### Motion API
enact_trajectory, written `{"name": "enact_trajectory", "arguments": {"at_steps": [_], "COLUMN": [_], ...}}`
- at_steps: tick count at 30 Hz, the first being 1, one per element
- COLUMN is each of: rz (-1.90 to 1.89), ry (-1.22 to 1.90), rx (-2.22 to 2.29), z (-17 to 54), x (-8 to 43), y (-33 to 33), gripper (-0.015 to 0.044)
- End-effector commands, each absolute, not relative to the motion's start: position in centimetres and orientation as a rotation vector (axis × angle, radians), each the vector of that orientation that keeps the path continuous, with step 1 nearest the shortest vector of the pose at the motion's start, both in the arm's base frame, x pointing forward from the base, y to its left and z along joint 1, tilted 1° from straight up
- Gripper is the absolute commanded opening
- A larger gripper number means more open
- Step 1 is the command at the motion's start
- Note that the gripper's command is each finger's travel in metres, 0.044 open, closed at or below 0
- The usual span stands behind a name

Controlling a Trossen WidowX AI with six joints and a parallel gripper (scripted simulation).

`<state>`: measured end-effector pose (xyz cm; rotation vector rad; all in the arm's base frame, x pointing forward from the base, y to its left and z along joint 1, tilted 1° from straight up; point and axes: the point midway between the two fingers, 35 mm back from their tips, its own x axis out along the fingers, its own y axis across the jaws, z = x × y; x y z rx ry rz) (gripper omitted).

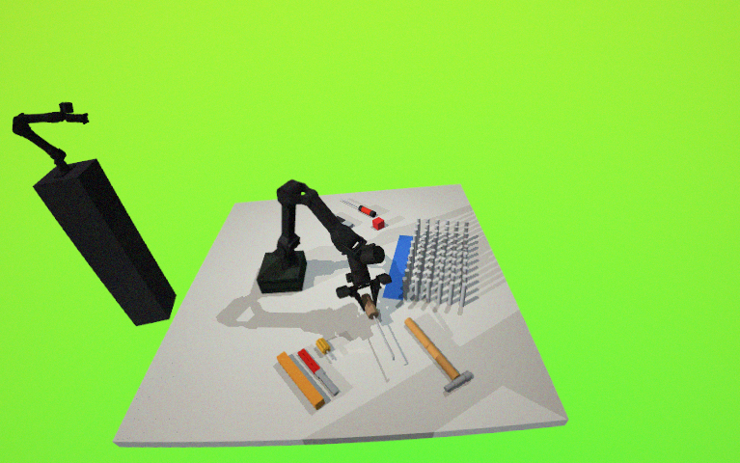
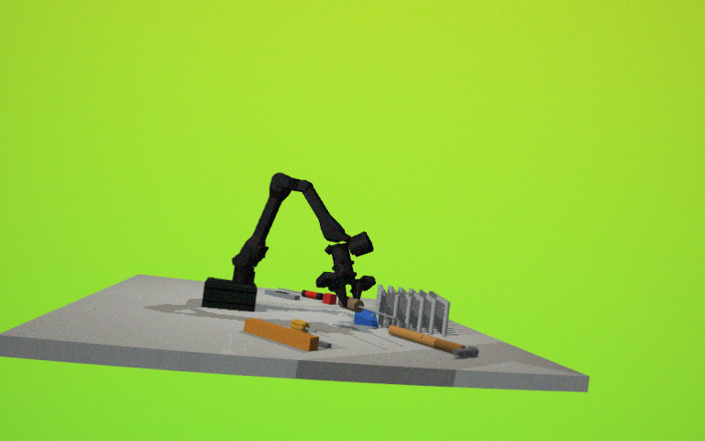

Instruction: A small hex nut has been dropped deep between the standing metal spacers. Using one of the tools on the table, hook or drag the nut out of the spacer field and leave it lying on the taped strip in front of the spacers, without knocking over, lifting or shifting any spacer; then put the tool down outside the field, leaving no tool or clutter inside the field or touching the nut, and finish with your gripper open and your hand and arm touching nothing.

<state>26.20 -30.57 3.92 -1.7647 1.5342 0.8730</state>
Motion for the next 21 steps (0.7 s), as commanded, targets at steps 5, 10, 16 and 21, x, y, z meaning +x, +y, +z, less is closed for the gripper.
{"name": "enact_trajectory", "arguments": {"at_steps": [5,10,16,21], "rz": [0.870,0.870,0.870,0.870], "ry": [1.533,1.533,1.533,1.533], "rx": [-1.770,-1.770,-1.770,-1.770], "z": [3.0,2.4,1.7,1.1], "x": [26.2,26.2,26.1,26.1], "y": [-30.6,-30.5,-30.4,-30.4], "gripper": [0.0000,0.0000,0.0000,0.0000]}}
